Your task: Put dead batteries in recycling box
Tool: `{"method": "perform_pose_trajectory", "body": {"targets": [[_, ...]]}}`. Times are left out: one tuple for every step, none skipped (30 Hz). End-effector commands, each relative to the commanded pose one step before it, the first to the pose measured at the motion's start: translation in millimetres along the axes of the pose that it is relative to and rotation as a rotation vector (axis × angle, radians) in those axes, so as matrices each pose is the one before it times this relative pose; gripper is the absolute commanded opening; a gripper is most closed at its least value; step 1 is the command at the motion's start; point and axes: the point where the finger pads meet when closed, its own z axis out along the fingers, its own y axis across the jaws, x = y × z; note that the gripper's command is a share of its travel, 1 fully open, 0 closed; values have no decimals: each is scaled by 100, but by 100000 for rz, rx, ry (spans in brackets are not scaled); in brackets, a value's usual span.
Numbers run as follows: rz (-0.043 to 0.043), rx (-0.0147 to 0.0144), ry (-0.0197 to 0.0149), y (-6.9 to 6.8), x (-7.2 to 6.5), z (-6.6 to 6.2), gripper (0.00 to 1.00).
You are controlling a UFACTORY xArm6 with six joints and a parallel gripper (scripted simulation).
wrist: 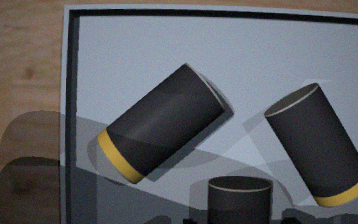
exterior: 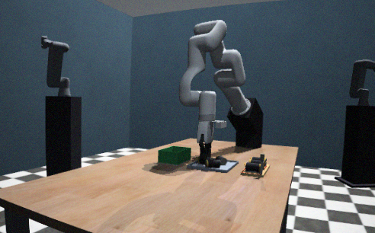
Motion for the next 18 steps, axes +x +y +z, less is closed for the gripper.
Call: {"method": "perform_pose_trajectory", "body": {"targets": [[-53, 540, 191, 126, -4, -1380, 51], [0, -5, -5, 3, 0, -327, 51], [0, -2, -4, 1, -1, -336, 51], [0, 7, 8, -4, 0, -339, 51], [0, -3, -5, 2, 0, -350, 51], [0, -3, -5, 2, -1, -352, 51], [0, 4, 6, -3, 0, -343, 51], [0, 1, 1, 0, 0, -336, 51], [0, -4, -7, 2, -1, -323, 51], [0, 6, 11, -3, 1, -290, 51], [0, -5, -10, 3, -1, -268, 51], [0, 0, 0, 0, 0, 0, 51], [0, 0, 0, 0, 0, 0, 51], [0, 5, 11, -3, 1, -219, 51], [0, -5, -11, 3, -2, -186, 51], [0, 1, 2, 0, 0, -133, 51], [0, 2, 5, -2, 1, -86, 51], [0, 2, 4, -1, 1, -47, 51]]}}
